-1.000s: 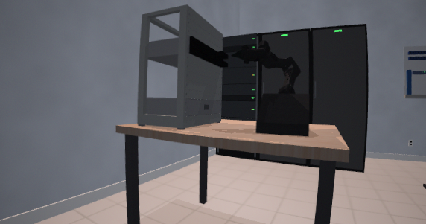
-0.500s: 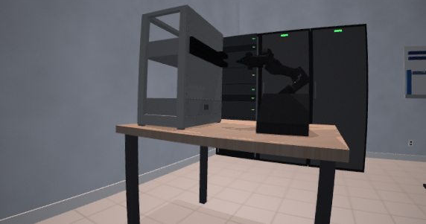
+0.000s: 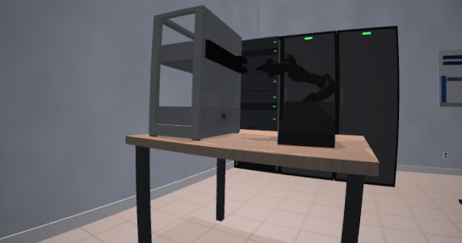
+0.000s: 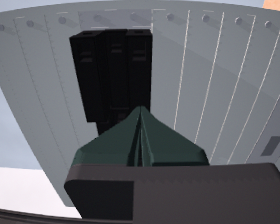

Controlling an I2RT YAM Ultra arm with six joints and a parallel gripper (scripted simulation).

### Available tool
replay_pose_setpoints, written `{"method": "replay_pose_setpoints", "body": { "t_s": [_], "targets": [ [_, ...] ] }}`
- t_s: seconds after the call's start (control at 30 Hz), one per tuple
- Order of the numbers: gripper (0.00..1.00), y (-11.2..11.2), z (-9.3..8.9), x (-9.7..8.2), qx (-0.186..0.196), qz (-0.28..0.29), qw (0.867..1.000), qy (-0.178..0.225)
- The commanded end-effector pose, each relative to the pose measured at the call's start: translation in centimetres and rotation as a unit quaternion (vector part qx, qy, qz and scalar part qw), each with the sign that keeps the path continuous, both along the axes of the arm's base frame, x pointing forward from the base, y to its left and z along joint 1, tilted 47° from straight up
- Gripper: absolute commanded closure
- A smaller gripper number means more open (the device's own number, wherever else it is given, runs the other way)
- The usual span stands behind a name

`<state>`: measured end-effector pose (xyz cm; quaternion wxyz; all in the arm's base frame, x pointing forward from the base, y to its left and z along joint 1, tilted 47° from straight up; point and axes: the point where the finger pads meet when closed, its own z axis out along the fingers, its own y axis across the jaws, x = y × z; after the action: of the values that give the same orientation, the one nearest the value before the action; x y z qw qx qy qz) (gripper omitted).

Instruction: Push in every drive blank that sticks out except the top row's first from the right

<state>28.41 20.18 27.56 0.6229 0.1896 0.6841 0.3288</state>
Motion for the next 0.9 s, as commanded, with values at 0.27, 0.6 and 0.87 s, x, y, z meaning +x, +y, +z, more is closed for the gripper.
{"method": "replay_pose_setpoints", "body": {
  "t_s": [0.27,0.6,0.87],
  "targets": [
    [1.0,1.9,0.5,5.8,-0.001,0.01,1.0,-0.005],
    [1.0,2.0,0.2,5.5,-0.006,0.016,1.0,0.0],
    [1.0,2.0,0.2,5.5,-0.006,0.016,1.0,0.0]
  ]
}}
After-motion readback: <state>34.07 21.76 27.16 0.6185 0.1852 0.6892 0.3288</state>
